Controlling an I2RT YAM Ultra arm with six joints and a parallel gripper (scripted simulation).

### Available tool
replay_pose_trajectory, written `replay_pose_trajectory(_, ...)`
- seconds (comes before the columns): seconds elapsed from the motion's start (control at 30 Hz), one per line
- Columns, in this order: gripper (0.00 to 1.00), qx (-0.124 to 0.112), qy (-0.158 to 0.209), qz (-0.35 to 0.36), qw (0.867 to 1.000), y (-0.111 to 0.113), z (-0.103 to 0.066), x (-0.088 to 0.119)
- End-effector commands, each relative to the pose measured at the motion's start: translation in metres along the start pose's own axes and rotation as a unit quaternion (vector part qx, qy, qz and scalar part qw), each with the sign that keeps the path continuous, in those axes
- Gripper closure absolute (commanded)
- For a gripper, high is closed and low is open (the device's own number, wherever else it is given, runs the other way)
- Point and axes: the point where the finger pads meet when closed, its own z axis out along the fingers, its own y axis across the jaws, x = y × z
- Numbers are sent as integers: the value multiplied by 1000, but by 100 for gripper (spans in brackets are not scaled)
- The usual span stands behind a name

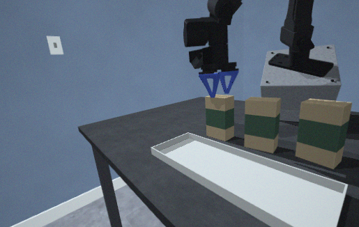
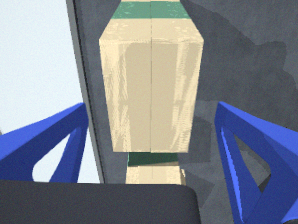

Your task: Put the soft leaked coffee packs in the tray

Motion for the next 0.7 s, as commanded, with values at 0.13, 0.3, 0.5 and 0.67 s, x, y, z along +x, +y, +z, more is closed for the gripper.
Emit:
replay_pose_trajectory(0.13,21,6,-3,8,1000,-6,23,-3)
replay_pose_trajectory(0.3,21,6,-4,10,1000,-7,33,-4)
replay_pose_trajectory(0.5,21,6,-3,8,1000,-7,40,-3)
replay_pose_trajectory(0.67,21,3,-8,12,1000,-6,41,-6)
